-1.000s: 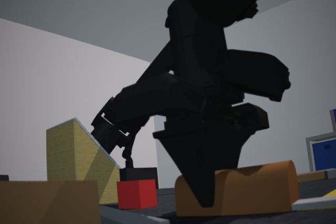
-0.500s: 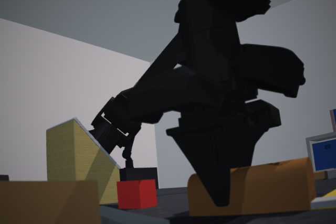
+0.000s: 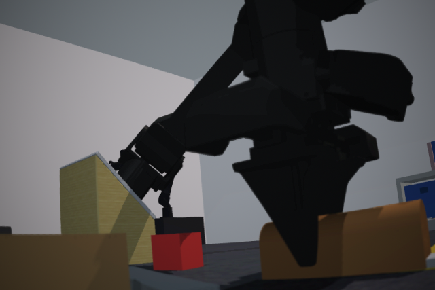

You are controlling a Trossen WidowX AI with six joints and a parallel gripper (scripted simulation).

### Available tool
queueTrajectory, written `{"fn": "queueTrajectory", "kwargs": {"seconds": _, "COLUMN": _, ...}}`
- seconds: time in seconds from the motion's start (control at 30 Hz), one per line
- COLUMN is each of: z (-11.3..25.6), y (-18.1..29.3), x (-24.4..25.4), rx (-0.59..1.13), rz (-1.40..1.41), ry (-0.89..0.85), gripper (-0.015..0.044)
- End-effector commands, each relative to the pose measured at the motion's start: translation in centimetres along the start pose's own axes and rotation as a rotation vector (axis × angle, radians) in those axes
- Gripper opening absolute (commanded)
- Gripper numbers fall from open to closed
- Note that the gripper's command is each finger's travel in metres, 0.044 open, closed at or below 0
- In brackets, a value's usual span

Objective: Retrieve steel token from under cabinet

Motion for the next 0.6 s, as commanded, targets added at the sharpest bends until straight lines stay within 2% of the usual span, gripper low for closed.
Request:
{"fn": "queueTrajectory", "kwargs": {"seconds": 0.0, "z": 0.0, "y": -0.5, "x": -0.1, "rx": -0.001, "rz": -0.001, "ry": 0.002, "gripper": 0.0000}}
{"fn": "queueTrajectory", "kwargs": {"seconds": 0.57, "z": 0.0, "y": -2.0, "x": -0.4, "rx": -0.001, "rz": 0.000, "ry": 0.002, "gripper": 0.0000}}
Point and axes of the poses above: the point midway between the two fingers, 35 mm back from their tips, its own z axis back along the fingers, its own x axis across the jaws, y = z × x, the point moved 9 cm from there along z, back along the fingers, and after that the axes turned 8 degrees about z, right-handed, at the moved point
